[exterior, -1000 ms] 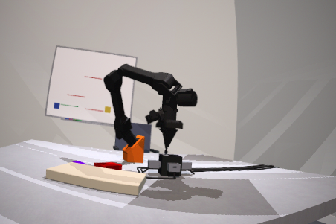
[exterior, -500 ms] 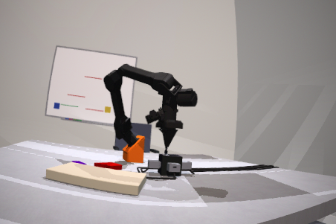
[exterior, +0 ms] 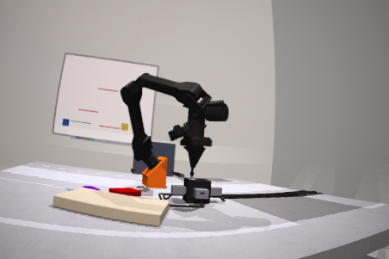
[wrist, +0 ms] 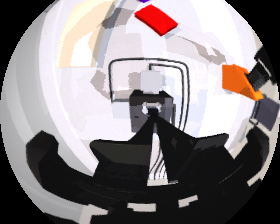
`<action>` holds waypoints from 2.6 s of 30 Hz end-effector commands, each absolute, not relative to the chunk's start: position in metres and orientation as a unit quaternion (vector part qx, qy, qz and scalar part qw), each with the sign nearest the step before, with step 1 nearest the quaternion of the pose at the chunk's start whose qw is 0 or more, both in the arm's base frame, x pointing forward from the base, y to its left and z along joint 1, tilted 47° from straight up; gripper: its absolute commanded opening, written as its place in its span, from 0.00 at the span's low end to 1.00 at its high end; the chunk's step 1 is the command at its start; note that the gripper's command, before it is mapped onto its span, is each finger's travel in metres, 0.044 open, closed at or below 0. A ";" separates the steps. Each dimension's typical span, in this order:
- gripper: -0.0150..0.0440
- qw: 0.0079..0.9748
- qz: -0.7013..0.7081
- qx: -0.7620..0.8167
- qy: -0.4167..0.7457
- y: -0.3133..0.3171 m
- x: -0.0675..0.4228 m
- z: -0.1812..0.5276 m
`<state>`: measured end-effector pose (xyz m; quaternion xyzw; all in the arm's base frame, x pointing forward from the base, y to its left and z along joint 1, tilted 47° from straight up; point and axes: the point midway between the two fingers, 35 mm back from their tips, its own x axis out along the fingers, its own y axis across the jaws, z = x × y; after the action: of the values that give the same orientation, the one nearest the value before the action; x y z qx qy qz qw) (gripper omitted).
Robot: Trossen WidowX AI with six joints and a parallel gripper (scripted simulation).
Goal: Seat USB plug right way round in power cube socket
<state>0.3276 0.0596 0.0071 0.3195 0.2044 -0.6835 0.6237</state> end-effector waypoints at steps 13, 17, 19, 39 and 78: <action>0.25 0.622 -0.683 0.325 0.203 0.068 0.329 0.015; 0.25 0.622 -0.683 0.325 0.203 0.070 0.330 0.017; 0.25 0.622 -0.683 0.325 0.203 0.071 0.330 0.018; 0.25 0.644 -0.668 0.278 0.250 0.074 0.328 0.021; 0.25 0.697 -0.458 -0.076 0.546 0.074 0.328 0.021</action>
<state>0.3283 0.0741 0.0216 -0.0546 0.5318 -0.4747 0.6992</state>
